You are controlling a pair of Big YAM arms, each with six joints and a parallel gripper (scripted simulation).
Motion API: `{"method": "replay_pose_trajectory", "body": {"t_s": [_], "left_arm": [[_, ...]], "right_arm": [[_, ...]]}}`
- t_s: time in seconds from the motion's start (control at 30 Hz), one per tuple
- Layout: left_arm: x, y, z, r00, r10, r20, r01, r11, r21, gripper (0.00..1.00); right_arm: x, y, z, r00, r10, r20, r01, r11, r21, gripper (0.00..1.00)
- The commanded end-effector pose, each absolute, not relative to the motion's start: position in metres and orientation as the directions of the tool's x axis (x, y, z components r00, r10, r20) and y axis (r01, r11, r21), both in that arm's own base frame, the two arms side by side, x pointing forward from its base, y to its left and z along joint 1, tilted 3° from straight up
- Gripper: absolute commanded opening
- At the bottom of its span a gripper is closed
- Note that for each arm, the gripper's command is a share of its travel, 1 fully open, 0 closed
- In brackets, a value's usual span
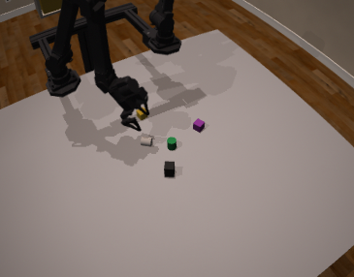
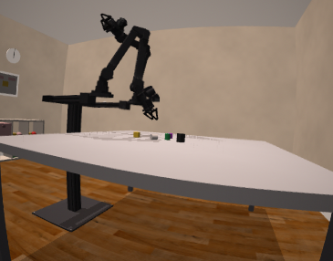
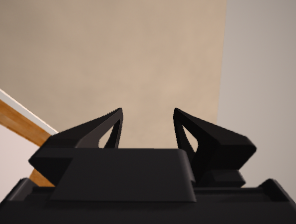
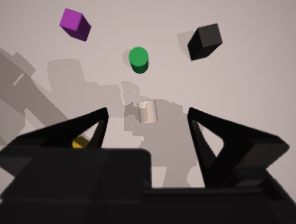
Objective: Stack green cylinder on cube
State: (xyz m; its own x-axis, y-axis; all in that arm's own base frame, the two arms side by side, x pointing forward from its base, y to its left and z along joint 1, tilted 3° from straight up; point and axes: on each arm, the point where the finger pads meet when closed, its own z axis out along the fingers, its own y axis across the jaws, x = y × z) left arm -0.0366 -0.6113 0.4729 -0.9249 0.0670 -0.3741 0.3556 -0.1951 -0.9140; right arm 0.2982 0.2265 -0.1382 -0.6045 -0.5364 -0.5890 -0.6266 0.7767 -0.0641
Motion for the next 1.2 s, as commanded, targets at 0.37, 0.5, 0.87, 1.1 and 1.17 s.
{"method": "replay_pose_trajectory", "body": {"t_s": [0.37, 0.5, 0.87, 1.1, 1.17], "left_arm": [[0.063, -0.506, 0.758, -0.849, -0.305, -0.431, 0.529, -0.488, -0.695, 0.64], [0.124, -0.540, 0.750, -0.756, -0.433, -0.491, 0.634, -0.296, -0.714, 0.64], [0.265, -0.602, 0.578, -0.746, -0.434, -0.505, 0.475, 0.185, -0.860, 0.64], [0.403, -0.533, 0.489, -0.619, -0.385, -0.684, 0.375, 0.621, -0.689, 0.64], [0.442, -0.504, 0.426, -0.618, -0.336, -0.711, 0.299, 0.736, -0.607, 0.64]], "right_arm": [[0.299, 0.228, -0.137, -0.608, -0.530, -0.591, -0.622, 0.781, -0.061, 1.00], [0.299, 0.228, -0.137, -0.608, -0.530, -0.591, -0.622, 0.781, -0.061, 1.00], [0.299, 0.228, -0.137, -0.608, -0.530, -0.591, -0.622, 0.781, -0.061, 1.00], [0.299, 0.228, -0.137, -0.608, -0.530, -0.591, -0.622, 0.781, -0.061, 1.00], [0.299, 0.228, -0.137, -0.608, -0.530, -0.591, -0.622, 0.781, -0.061, 1.00]]}}
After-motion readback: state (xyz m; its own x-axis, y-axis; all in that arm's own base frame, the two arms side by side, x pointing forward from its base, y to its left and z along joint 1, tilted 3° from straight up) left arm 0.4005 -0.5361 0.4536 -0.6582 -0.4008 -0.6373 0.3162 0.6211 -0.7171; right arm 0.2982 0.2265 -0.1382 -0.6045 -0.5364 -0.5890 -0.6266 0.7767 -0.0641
